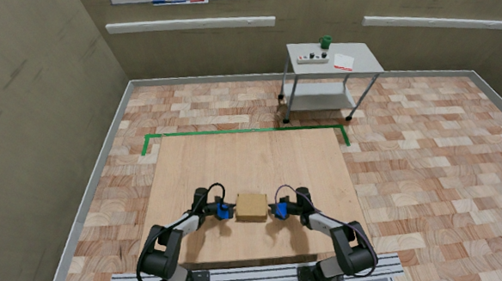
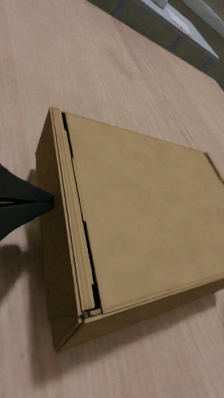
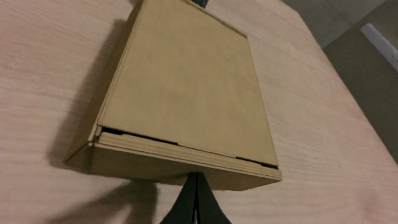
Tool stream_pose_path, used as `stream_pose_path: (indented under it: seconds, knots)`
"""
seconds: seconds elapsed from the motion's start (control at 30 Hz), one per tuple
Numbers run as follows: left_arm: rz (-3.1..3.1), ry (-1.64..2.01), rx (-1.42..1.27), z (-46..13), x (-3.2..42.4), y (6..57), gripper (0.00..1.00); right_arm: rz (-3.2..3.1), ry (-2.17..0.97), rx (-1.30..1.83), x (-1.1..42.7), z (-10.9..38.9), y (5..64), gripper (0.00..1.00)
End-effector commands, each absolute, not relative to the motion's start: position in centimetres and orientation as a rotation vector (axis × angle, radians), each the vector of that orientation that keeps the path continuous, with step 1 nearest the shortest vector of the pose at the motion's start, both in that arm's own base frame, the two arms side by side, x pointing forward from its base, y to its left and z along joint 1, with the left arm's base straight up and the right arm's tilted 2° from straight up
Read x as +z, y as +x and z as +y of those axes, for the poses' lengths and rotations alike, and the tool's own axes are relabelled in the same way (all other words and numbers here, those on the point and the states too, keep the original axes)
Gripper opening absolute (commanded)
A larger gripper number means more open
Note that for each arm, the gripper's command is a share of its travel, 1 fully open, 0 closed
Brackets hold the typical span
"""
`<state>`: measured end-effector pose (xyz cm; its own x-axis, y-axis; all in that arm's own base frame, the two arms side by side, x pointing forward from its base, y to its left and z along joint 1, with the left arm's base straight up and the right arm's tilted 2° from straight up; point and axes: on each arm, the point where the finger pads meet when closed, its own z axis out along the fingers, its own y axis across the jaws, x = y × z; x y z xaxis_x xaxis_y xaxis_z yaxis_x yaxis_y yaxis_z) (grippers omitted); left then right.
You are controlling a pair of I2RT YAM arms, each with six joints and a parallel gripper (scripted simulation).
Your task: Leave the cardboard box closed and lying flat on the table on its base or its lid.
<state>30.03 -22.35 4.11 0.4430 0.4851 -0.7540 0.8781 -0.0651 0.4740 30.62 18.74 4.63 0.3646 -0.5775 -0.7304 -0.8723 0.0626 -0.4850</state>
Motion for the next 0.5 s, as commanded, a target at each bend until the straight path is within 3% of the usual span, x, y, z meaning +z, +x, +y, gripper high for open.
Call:
stream_pose_path:
  seconds: [0.0, 0.47]
  knots:
    - [1.134, 1.715, -0.518, -23.30, 4.29, 29.39, 0.01, 1.239, -1.620, 0.362, 5.96, 19.87, 30.49, 0.01]
    - [1.140, 1.714, -0.522, -23.28, 4.03, 29.25, 0.01, 1.245, -1.622, 0.368, 5.61, 19.87, 30.30, 0.01]
